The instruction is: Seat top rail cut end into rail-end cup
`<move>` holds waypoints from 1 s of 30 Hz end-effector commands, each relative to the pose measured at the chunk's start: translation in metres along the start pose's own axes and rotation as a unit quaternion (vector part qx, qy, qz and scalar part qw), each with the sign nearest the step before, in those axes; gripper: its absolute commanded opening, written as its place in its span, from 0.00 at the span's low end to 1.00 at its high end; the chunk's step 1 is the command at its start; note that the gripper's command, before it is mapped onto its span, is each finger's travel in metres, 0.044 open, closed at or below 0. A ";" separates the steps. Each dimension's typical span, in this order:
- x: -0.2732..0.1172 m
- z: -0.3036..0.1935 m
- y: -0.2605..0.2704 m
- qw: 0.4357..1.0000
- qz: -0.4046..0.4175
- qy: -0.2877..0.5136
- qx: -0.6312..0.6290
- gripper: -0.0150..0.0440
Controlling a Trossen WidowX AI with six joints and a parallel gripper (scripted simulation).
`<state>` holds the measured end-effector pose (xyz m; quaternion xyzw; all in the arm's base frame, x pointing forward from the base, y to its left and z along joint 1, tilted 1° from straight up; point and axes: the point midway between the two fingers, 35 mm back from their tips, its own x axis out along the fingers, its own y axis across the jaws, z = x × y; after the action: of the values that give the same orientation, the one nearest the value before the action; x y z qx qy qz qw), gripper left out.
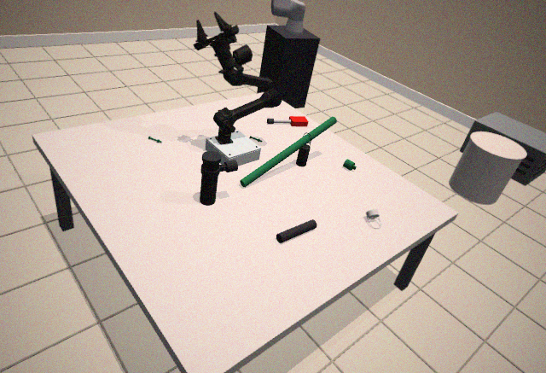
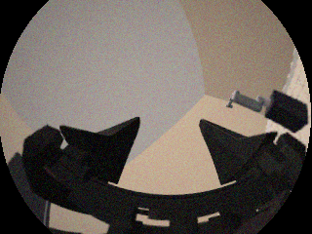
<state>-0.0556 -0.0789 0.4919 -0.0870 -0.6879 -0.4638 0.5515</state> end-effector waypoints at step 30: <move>-0.232 -0.252 0.069 0.592 0.183 0.782 -0.074 1.00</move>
<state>0.2060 -0.1771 0.3598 0.1623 -0.0637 -0.3821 0.9075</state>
